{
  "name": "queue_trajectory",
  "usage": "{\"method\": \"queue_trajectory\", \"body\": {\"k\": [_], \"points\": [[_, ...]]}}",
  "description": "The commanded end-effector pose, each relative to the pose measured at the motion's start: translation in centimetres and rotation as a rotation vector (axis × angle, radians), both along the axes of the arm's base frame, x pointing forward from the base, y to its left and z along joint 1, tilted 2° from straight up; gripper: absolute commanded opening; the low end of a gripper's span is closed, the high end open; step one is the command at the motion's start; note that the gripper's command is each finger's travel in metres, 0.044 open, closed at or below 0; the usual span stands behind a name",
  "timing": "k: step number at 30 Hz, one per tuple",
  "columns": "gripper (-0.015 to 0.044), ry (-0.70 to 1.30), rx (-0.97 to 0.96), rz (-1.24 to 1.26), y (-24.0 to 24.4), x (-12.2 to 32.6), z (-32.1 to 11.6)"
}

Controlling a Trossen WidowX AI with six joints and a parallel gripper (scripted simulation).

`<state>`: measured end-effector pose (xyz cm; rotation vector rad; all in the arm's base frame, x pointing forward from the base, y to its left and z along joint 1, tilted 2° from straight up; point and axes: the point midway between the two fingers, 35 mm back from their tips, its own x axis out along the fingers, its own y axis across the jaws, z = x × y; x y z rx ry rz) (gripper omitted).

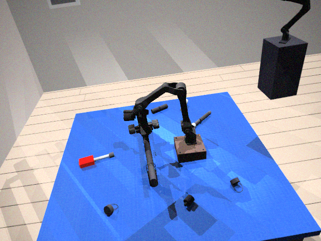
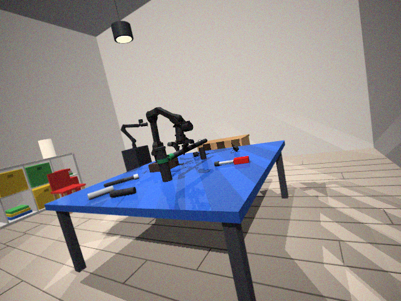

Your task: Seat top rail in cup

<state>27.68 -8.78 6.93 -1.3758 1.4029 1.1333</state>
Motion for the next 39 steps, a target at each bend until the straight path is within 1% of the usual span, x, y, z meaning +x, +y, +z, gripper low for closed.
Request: {"method": "queue_trajectory", "body": {"k": [1,39], "points": [[0.0000,-0.005,-0.010,0.000,-0.5,0.2,0.2],[0.0000,-0.005,-0.011,0.000,-2.2,0.2,0.3]]}}
